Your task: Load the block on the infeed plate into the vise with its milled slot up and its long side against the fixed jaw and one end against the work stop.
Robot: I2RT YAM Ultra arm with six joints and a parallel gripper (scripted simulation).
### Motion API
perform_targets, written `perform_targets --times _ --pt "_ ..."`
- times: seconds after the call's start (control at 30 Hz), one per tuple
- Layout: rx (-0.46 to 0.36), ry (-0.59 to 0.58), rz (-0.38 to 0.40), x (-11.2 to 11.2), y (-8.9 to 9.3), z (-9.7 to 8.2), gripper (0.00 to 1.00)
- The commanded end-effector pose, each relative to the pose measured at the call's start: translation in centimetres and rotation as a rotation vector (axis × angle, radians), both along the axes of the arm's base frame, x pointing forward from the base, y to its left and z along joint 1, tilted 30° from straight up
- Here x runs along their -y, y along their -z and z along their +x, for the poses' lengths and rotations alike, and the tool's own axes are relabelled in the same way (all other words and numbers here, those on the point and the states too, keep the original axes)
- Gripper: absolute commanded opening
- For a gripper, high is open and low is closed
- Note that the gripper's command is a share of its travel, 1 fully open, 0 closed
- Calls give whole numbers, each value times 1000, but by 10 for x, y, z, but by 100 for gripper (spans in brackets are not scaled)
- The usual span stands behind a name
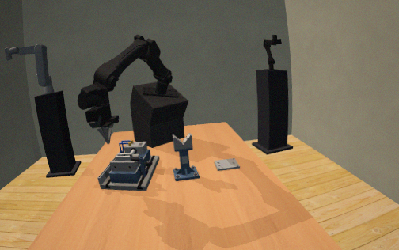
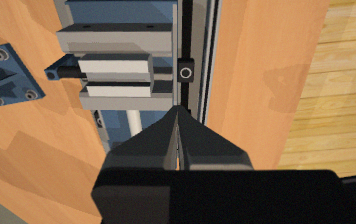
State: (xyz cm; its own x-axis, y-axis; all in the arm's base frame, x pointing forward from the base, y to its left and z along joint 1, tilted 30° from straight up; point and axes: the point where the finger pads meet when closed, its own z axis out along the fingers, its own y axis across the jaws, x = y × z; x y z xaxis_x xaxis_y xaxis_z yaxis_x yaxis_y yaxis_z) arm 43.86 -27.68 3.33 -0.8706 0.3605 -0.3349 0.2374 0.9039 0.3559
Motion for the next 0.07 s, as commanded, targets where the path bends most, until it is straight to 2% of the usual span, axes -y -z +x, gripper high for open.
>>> perform_targets --times 0.0,0.03 --pt "54 23 -38 19 -30 -1 0" --pt "54 23 -38 19 -30 -1 0"
